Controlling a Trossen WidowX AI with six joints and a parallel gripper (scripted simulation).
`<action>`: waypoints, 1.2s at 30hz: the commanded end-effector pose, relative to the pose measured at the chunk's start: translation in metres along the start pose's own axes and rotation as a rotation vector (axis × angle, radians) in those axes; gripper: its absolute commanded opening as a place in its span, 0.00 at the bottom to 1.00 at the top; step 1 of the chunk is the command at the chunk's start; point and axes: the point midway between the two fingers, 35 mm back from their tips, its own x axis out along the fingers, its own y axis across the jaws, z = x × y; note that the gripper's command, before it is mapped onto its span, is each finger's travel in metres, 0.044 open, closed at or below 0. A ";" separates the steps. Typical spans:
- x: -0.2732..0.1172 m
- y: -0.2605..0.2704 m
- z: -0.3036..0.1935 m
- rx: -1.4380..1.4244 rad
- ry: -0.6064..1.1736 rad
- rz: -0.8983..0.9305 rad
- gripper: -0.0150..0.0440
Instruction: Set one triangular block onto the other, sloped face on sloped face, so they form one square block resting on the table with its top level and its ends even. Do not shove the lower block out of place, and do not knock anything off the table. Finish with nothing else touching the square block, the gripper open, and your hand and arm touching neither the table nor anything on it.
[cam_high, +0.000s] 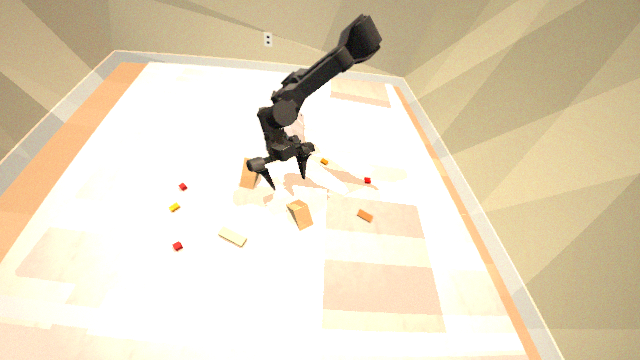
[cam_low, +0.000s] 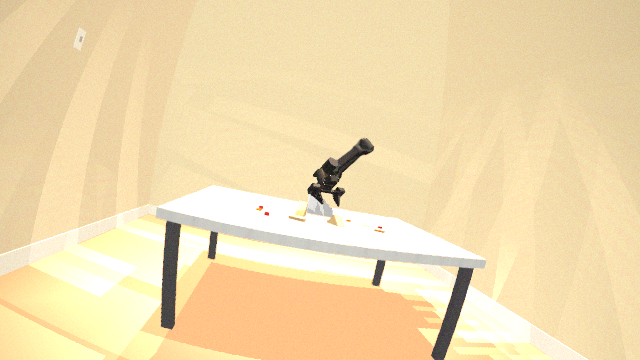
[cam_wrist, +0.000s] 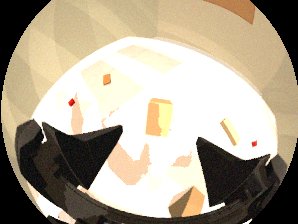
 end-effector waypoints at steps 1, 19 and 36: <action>0.013 0.000 0.001 -0.003 0.002 0.002 1.00; 0.097 0.005 0.001 0.001 -0.009 0.009 1.00; 0.095 0.005 0.000 -0.002 -0.006 0.014 0.57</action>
